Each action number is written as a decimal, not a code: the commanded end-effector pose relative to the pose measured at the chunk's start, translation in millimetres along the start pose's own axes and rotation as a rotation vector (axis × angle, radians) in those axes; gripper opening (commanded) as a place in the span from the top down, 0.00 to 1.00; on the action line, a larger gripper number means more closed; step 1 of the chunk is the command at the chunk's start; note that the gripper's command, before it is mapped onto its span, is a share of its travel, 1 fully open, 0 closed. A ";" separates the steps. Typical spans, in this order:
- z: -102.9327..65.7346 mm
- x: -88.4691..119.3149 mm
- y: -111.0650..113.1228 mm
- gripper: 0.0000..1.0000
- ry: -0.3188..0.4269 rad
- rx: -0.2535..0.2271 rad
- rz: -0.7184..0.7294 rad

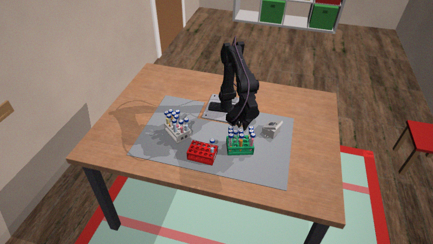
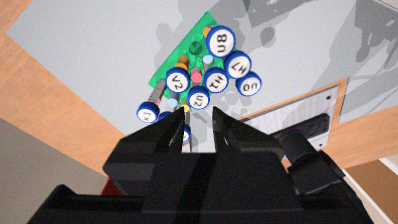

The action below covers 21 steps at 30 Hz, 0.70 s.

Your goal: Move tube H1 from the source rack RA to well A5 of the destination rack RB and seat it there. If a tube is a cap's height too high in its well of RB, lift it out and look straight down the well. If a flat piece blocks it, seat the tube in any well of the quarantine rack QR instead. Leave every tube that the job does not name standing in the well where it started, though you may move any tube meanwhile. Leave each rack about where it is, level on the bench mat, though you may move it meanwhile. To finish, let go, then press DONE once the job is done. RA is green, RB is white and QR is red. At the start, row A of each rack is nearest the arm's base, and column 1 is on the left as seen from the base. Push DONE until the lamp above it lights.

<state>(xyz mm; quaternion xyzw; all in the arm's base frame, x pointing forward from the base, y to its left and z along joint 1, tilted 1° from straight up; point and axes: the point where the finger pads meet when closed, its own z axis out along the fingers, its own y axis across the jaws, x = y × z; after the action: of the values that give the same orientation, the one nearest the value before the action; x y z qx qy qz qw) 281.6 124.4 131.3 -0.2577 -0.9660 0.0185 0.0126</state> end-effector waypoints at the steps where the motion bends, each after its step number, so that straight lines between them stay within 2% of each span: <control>1: -8.1 -12.1 4.5 0.70 -0.049 -0.049 0.010; 5: -3.0 -8.9 0.1 0.70 -0.038 -0.035 0.009; 6: -14.3 -14.9 7.6 0.70 -0.064 -0.069 0.012; 7: -14.1 -14.8 7.5 0.70 -0.064 -0.069 0.011; 10: -1.9 -8.1 -0.3 0.70 -0.039 -0.036 0.009; 21: -3.1 -7.5 2.3 0.70 -0.047 -0.047 0.007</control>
<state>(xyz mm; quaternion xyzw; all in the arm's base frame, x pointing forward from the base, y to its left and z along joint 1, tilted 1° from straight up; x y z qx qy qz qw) 283.9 123.5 124.5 -0.2596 -0.9656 0.0151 0.0083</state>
